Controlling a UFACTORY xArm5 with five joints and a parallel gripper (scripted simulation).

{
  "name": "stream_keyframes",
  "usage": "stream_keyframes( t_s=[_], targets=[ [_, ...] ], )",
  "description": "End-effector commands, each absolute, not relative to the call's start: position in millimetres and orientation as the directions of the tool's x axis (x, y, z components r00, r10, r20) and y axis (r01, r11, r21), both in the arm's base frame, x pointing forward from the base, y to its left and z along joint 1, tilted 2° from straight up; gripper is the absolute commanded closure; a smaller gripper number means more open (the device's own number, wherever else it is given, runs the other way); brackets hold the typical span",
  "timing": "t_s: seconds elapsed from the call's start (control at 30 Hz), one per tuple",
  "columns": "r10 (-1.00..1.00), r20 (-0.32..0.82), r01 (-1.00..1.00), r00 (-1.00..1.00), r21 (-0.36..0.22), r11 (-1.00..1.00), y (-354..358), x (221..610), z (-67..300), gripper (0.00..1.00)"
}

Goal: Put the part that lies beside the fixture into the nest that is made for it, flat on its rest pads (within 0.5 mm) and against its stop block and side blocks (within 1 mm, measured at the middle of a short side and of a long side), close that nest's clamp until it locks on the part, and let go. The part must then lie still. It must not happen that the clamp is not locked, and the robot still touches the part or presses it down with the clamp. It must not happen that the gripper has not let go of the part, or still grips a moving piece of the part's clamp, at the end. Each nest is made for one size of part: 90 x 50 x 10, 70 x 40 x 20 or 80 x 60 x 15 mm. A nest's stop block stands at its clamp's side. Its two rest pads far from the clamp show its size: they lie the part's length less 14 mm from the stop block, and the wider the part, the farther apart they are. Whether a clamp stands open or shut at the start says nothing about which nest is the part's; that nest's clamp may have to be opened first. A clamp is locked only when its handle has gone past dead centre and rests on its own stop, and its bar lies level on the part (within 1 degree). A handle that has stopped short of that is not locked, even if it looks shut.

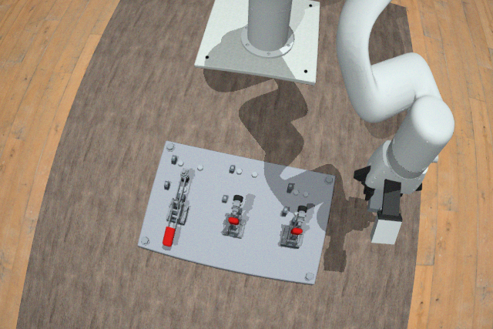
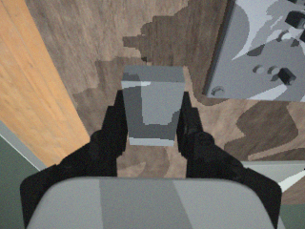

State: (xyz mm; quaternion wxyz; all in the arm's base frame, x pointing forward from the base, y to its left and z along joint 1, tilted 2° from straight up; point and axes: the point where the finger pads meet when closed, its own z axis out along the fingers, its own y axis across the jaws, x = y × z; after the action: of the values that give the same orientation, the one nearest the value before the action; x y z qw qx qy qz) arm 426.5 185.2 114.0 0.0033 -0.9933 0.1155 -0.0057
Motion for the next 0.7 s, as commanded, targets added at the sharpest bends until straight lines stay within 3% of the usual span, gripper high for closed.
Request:
stream_keyframes(
  t_s=[0.0, 0.67],
  targets=[
    [-0.23, 0.014, -0.229, 0.973, -0.01, -0.973, 185.5, 429.1, 111.9, 1.0],
    [-0.23, 0.014, -0.229, 0.973, -0.01, -0.973, 184.9, 430.9, 106.8, 1.0]
  ],
)
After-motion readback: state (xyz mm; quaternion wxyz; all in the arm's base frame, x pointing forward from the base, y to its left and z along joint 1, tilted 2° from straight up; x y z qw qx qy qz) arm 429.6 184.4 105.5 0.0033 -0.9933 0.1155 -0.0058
